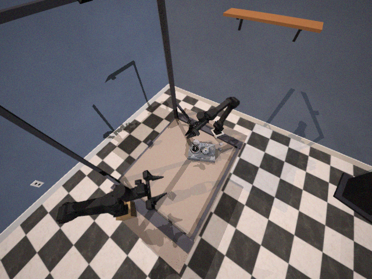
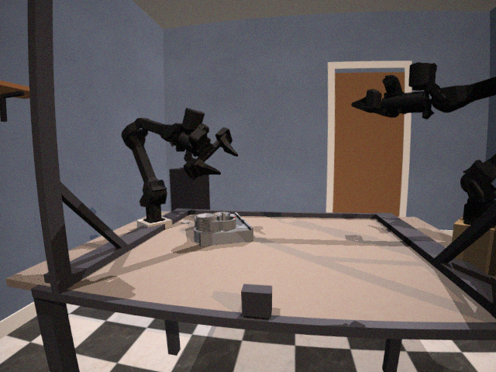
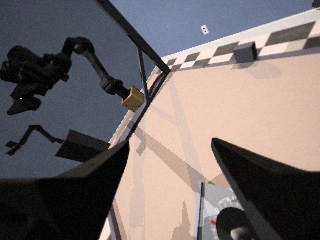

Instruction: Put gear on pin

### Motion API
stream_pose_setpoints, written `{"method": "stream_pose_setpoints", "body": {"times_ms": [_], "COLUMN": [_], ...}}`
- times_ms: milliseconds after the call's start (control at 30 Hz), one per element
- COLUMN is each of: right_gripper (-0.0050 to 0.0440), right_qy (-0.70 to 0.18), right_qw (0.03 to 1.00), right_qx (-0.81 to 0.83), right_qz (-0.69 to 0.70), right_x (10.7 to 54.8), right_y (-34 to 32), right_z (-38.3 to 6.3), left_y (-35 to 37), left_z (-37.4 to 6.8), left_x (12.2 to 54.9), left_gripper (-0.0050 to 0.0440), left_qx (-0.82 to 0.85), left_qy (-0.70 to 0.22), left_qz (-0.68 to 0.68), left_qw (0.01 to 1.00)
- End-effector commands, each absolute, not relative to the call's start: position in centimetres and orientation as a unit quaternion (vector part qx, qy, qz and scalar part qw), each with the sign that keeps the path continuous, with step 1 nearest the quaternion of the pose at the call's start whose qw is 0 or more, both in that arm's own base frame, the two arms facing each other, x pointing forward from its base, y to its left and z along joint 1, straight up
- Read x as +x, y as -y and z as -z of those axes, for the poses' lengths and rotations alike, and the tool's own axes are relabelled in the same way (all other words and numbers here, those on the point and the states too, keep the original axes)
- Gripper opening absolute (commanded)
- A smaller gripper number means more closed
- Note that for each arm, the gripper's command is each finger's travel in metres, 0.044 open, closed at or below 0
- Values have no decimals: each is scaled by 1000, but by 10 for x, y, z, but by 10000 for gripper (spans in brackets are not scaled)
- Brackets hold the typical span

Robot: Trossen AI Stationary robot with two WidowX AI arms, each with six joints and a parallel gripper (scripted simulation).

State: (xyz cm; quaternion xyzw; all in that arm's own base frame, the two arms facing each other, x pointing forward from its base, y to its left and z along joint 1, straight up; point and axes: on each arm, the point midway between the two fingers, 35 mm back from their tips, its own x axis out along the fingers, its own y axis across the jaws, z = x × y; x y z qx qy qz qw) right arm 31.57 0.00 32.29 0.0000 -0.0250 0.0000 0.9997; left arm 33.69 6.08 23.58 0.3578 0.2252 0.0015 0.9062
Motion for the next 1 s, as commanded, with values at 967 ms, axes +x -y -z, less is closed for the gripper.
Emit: {"method": "stream_pose_setpoints", "body": {"times_ms": [967], "right_gripper": [400], "right_qy": [35], "right_qw": [999], "right_qx": [0], "right_qz": [0], "right_x": [314], "right_y": [0], "right_z": [-331], "left_y": [-142], "left_z": [-135], "left_x": [283], "left_gripper": [375], "left_qx": [636], "left_qy": [-438], "left_qz": [346], "left_qw": [533]}}
